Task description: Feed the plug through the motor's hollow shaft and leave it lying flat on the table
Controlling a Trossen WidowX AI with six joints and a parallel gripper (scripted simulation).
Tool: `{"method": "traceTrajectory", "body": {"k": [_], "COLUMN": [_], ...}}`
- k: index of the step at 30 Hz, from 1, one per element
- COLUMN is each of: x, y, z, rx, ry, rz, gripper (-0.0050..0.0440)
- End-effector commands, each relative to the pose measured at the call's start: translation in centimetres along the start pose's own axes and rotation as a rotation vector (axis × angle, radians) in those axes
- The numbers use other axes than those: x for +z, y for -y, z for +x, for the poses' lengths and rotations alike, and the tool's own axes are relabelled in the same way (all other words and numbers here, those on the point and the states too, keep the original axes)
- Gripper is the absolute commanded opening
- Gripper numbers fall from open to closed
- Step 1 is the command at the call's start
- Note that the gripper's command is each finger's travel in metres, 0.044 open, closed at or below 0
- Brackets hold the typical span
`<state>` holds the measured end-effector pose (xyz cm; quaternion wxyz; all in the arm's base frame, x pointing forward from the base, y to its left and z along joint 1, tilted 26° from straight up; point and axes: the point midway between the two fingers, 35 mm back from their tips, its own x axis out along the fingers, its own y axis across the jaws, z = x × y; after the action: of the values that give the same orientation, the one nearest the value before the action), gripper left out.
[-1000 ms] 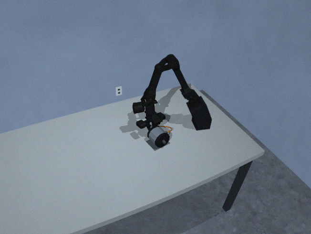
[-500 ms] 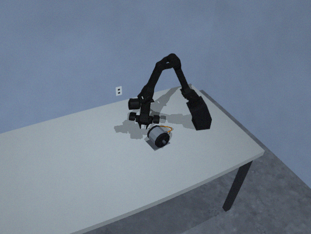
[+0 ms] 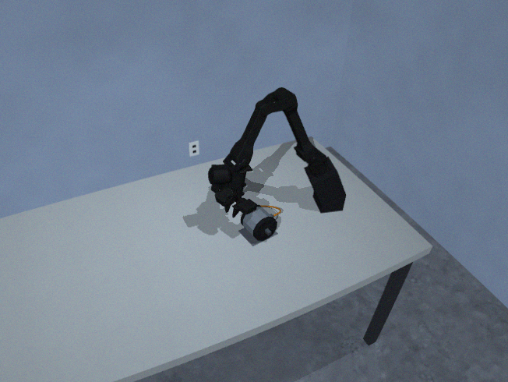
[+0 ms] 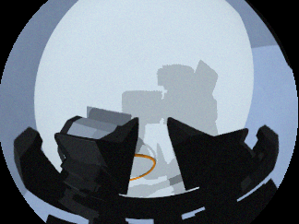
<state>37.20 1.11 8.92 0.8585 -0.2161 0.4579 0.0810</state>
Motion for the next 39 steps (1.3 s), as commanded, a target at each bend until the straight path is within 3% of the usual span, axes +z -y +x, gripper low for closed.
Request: {"method": "traceTrajectory", "body": {"k": [1, 30, 35, 39], "x": [1.0, 3.4, 2.8, -0.4], "y": [-1.5, -13.0, -15.5, -18.4], "z": [-0.2, -2.1, -2.6, -2.2], "rx": [-0.005, -0.049, -0.069, -0.165], "ry": [-0.001, 0.011, 0.018, -0.029], "rz": [0.166, 1.351, 1.552, 1.636], "gripper": [0.016, 0.016, 0.016, 0.016]}}
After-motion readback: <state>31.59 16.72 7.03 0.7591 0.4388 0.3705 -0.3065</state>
